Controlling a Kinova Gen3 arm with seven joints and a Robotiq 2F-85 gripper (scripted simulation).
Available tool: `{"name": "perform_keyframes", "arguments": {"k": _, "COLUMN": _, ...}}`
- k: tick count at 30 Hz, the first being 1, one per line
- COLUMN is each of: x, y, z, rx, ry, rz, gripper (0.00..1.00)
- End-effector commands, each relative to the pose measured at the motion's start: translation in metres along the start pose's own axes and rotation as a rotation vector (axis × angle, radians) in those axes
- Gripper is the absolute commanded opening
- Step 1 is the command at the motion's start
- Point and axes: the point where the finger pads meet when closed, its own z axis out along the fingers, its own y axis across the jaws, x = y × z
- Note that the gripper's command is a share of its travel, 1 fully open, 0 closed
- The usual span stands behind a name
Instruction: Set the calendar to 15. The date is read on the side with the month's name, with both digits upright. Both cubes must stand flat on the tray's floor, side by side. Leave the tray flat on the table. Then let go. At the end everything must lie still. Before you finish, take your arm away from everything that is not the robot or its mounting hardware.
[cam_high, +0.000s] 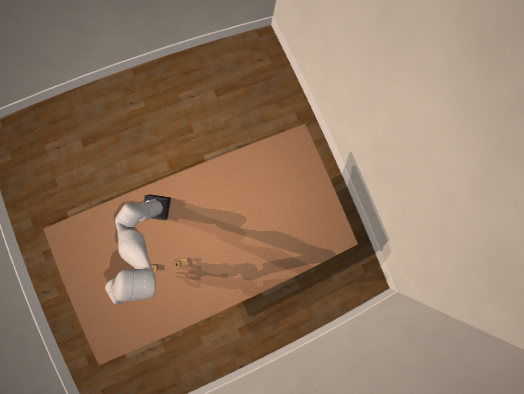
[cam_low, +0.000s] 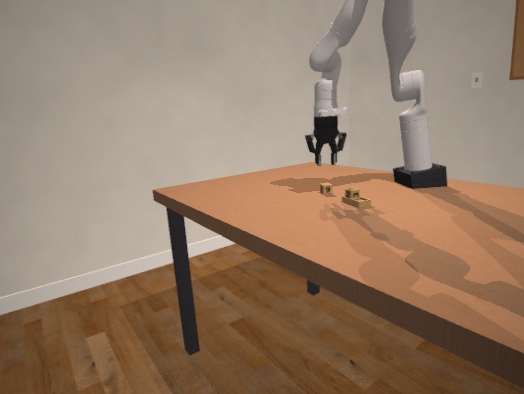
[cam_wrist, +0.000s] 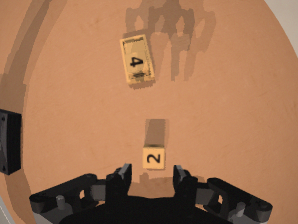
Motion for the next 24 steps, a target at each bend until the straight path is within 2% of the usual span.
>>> {"name": "perform_keyframes", "arguments": {"k": 1, "x": 0.000, "y": 0.000, "z": 0.000, "rx": -0.001, "ry": 0.000, "rz": 0.000, "gripper": 0.48}}
{"name": "perform_keyframes", "arguments": {"k": 12, "x": 0.000, "y": 0.000, "z": 0.002, "rx": -0.001, "ry": 0.001, "rz": 0.000, "gripper": 0.48}}
{"name": "perform_keyframes", "arguments": {"k": 24, "x": 0.000, "y": 0.000, "z": 0.015, "rx": -0.002, "ry": 0.001, "rz": 0.000, "gripper": 0.48}}
